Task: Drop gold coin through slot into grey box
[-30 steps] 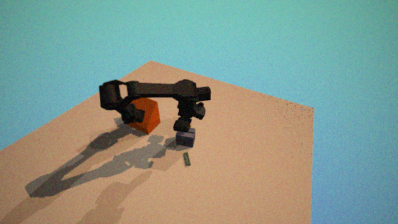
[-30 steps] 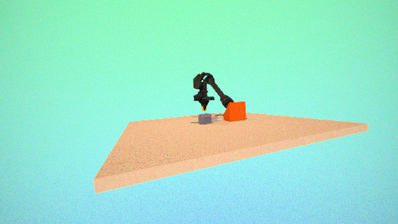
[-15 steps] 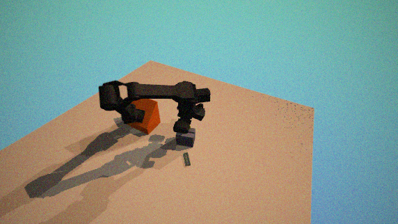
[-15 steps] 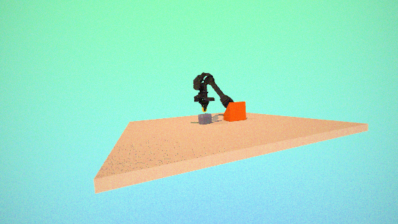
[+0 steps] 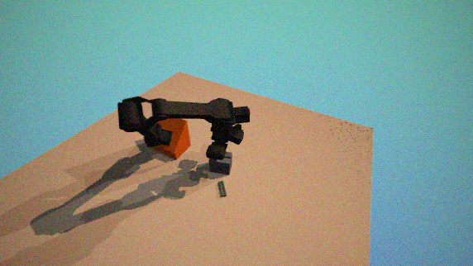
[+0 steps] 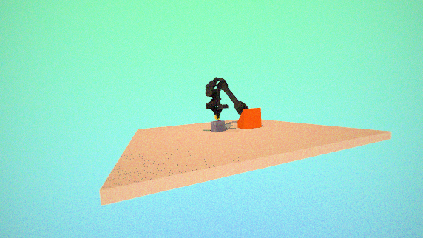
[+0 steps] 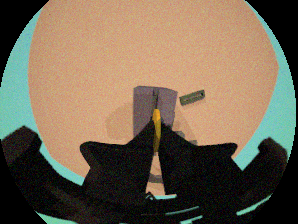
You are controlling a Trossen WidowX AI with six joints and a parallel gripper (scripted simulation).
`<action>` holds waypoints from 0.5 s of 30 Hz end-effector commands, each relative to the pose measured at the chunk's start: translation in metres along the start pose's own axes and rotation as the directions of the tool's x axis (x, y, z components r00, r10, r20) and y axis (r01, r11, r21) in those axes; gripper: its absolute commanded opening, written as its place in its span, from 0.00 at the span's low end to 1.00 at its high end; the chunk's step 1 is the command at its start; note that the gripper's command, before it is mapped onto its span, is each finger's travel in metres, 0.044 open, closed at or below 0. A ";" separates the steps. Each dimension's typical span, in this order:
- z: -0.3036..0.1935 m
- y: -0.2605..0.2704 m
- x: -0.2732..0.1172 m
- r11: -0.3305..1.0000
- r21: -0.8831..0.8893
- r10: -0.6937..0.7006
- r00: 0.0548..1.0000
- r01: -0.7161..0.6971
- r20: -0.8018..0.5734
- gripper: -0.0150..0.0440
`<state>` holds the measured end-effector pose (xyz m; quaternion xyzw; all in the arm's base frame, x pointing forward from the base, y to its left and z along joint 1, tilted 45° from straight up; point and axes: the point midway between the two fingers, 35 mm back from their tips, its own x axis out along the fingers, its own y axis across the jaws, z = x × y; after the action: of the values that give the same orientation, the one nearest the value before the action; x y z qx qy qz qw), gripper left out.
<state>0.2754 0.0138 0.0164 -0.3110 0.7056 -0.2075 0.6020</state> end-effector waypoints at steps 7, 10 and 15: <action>-0.002 0.000 0.005 1.000 -0.008 -0.006 1.000 0.006 -0.003 0.25; 0.000 0.000 0.004 1.000 0.000 0.000 1.000 0.000 0.000 0.30; 0.000 0.000 0.004 1.000 0.000 0.000 1.000 0.000 0.000 0.52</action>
<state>0.2749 0.0111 0.0136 -0.3109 0.7057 -0.2073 0.6020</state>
